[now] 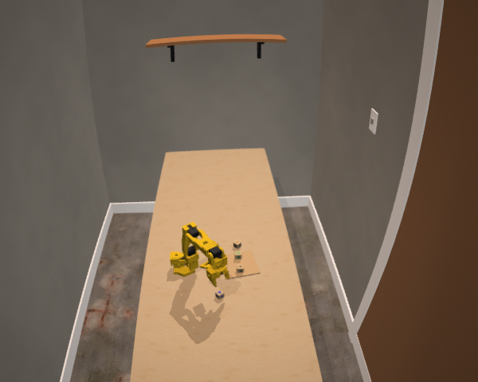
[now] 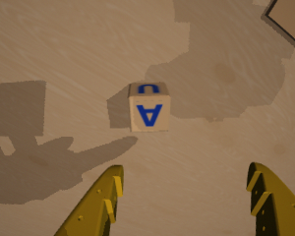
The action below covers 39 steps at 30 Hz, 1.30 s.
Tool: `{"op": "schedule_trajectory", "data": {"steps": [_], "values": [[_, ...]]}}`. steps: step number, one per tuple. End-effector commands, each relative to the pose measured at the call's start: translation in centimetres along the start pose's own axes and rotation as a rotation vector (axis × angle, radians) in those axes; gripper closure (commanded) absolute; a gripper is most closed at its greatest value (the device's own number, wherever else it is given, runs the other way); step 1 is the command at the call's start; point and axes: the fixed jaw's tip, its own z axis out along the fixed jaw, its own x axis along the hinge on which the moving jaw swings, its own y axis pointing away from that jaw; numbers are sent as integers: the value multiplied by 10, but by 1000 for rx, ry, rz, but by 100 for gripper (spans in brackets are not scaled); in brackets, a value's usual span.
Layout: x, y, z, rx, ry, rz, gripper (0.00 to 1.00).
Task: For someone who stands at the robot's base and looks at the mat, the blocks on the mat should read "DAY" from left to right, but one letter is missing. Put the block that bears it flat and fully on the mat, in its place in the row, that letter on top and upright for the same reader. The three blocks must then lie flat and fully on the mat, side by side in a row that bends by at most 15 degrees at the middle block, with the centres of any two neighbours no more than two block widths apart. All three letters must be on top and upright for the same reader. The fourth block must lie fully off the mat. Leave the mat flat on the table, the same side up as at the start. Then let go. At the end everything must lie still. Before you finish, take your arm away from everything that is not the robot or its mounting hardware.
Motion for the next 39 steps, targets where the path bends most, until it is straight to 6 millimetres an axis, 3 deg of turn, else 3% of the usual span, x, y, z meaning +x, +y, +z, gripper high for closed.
{"op": "schedule_trajectory", "data": {"steps": [1,10,29,39], "values": [[5,1,-11,0,61,0,67],[6,1,-19,-2,104,0,67],[1,1,-97,-14,531,1,68],[-1,1,-102,-14,560,1,68]]}}
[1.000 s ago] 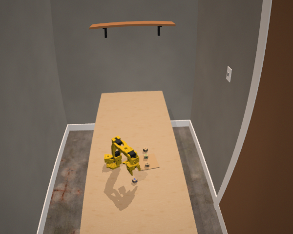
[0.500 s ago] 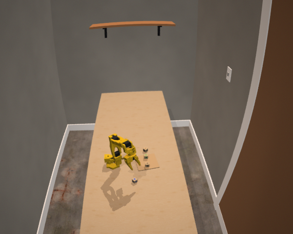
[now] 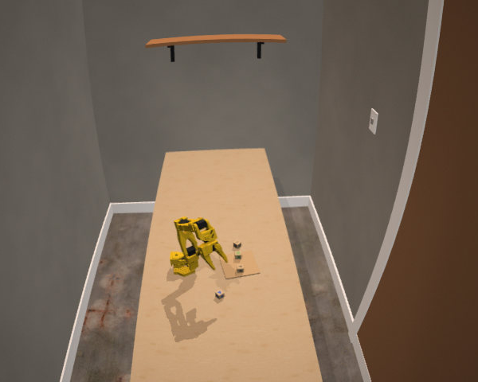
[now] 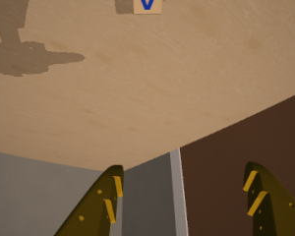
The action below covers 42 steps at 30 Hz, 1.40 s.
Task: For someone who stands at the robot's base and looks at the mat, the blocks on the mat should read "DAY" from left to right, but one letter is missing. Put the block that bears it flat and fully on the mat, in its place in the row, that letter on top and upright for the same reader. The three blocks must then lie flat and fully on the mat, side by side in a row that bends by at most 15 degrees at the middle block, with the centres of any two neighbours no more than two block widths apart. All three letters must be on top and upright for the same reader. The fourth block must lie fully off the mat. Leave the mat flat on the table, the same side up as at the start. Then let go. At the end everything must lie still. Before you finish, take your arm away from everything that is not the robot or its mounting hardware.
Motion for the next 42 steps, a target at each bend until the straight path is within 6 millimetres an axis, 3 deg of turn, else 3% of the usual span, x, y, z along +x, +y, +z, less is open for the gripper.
{"op": "schedule_trajectory", "data": {"steps": [1,18,32,42], "values": [[5,1,-9,-2,53,2,68],[3,0,-7,3,53,146,68],[-3,-2,-2,15,52,496,68],[-9,-5,3,28,48,878,68]]}}
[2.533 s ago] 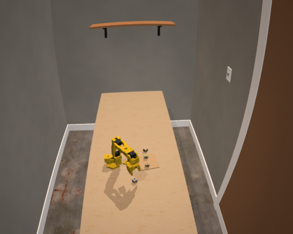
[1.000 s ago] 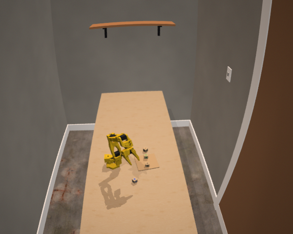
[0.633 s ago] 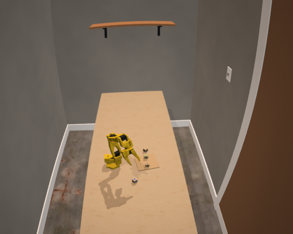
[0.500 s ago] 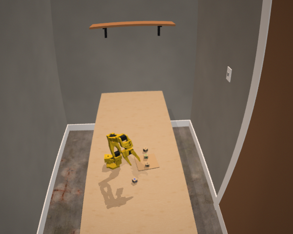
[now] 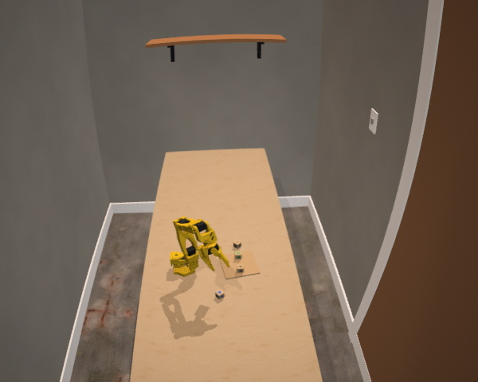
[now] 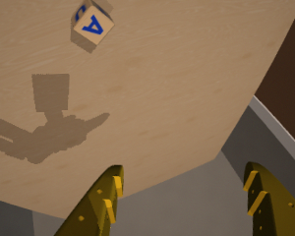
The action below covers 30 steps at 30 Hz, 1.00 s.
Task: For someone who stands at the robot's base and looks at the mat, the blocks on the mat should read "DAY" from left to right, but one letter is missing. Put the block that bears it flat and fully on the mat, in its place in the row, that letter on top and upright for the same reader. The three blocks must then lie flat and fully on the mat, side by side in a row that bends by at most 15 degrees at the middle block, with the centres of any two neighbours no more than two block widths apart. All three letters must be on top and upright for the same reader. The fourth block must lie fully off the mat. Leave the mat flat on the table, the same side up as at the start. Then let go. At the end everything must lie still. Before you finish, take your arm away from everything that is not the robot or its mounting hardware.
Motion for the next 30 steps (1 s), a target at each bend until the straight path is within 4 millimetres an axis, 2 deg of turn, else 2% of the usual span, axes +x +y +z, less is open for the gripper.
{"op": "schedule_trajectory", "data": {"steps": [1,5,7,19,30], "values": [[1,-4,-5,42,33,147,68],[-1,-4,-3,45,29,296,68],[-1,-4,-3,45,29,296,68],[-7,-3,2,51,19,646,68],[-9,-3,4,53,15,769,68]]}}
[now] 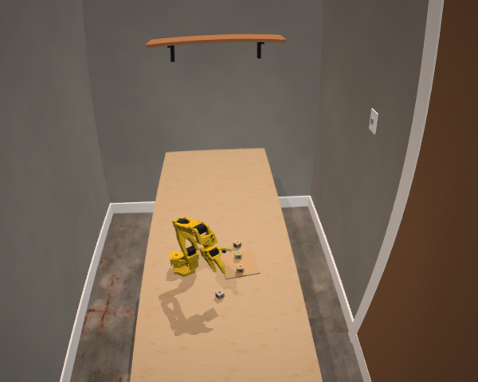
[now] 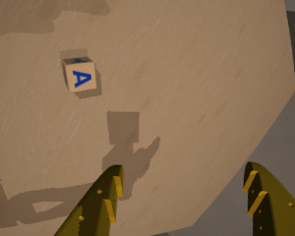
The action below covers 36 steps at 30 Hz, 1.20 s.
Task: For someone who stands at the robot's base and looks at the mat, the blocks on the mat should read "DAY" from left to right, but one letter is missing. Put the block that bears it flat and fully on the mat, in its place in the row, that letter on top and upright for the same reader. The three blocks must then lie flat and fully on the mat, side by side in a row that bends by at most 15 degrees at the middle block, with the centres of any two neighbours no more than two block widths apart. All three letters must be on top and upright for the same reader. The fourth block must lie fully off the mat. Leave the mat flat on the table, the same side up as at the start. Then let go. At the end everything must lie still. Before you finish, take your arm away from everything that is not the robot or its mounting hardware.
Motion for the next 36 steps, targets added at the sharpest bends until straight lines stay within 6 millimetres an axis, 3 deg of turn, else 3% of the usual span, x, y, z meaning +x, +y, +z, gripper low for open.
{"op": "schedule_trajectory", "data": {"steps": [1,17,36], "values": [[-1,-6,-6,54,0,37,68],[-1,-4,-1,25,-2,53,68],[-4,35,58,-402,-22,51,68]]}}
